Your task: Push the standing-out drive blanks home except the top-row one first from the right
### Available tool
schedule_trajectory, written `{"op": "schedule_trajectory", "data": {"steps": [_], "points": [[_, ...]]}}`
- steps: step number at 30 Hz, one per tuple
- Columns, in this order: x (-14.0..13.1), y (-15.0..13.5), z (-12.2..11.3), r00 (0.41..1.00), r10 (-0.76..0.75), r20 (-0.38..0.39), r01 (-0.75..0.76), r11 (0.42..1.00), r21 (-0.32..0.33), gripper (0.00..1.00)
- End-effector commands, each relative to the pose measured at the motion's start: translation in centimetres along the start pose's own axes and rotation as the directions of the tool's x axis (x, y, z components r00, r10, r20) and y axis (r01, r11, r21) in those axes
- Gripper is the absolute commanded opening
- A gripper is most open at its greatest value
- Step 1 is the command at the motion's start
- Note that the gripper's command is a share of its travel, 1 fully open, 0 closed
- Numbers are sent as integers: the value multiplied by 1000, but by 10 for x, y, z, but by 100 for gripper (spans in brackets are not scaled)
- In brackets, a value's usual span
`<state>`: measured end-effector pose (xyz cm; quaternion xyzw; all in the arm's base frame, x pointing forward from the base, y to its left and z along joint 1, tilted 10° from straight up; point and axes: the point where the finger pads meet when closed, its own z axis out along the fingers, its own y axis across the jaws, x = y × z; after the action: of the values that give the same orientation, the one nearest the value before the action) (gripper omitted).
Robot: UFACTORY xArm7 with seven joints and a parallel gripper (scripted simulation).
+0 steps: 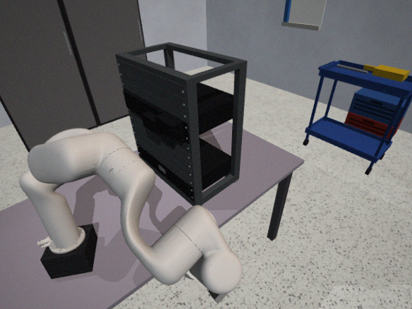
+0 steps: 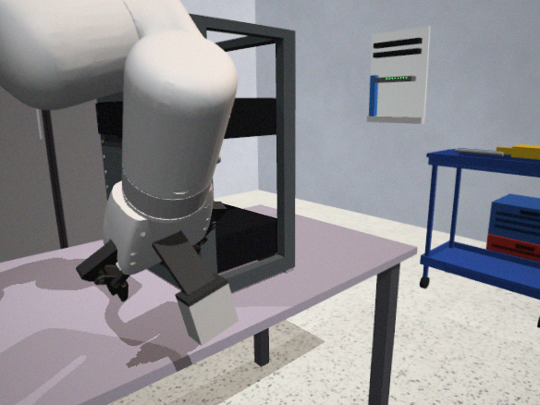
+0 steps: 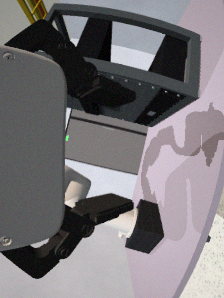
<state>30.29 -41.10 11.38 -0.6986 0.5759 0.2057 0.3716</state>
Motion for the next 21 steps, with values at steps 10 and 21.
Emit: {"op": "schedule_trajectory", "data": {"steps": [10,21], "points": [[25,55,-23,980,190,-51,-182,975,130,100],[43,115,-42,924,375,-70,-346,901,261,100]]}}
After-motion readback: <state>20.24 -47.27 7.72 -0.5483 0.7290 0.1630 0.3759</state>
